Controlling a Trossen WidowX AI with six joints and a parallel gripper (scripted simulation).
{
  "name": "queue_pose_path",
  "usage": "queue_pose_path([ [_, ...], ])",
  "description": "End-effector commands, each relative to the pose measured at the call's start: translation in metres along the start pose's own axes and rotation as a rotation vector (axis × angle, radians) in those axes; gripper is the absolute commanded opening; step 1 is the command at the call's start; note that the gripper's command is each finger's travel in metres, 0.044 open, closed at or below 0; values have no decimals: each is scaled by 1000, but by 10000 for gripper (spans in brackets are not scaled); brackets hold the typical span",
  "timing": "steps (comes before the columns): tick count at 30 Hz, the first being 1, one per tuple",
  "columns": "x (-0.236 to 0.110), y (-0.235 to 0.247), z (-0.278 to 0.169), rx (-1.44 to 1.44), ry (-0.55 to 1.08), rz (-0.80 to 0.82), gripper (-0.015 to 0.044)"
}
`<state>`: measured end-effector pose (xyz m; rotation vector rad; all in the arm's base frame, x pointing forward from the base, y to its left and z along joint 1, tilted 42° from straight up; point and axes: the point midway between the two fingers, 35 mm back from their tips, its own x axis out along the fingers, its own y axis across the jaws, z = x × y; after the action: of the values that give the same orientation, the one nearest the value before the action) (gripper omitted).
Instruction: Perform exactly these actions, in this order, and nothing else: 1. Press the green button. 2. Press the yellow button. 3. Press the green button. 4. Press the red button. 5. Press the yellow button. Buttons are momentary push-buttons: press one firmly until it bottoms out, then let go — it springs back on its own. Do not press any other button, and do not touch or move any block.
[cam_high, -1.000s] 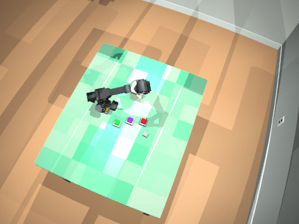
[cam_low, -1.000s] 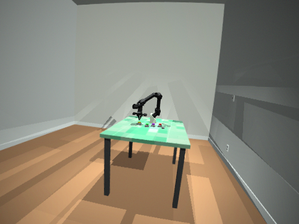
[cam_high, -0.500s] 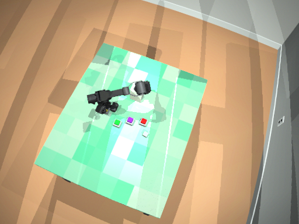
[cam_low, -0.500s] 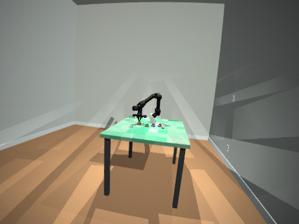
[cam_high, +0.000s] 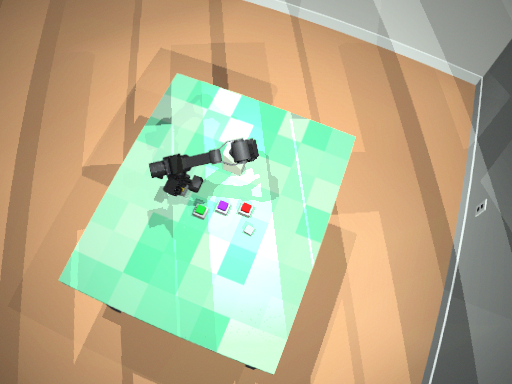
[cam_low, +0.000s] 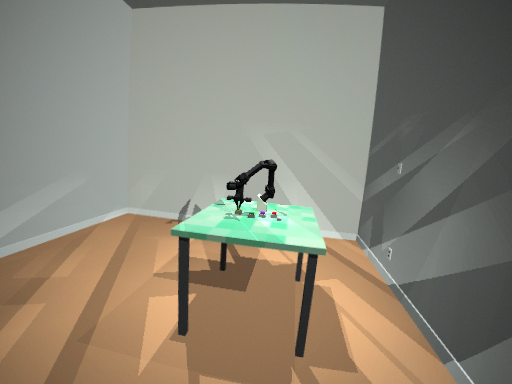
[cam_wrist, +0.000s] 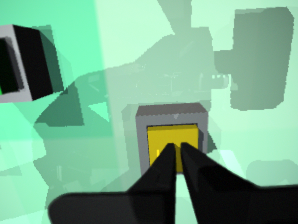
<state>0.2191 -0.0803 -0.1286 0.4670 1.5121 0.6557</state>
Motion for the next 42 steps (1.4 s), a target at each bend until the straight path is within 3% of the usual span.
queue_pose_path([
  [1,2,2,-2,10,4,8,20],
  [4,-3,0,0,1,0,0,20],
  [7,-30,1,-1,9,4,6,20],
  [12,-32,1,-2,10,4,6,20],
  [15,-42,19,16,16,6,-12,99],
  [21,-69,102,66,26,0,-54,256],
  [27,-82,193,86,24,-10,-56,400],
  [38,-98,355,46,11,1,19,400],
  [42,-99,363,41,10,4,25,400],
])
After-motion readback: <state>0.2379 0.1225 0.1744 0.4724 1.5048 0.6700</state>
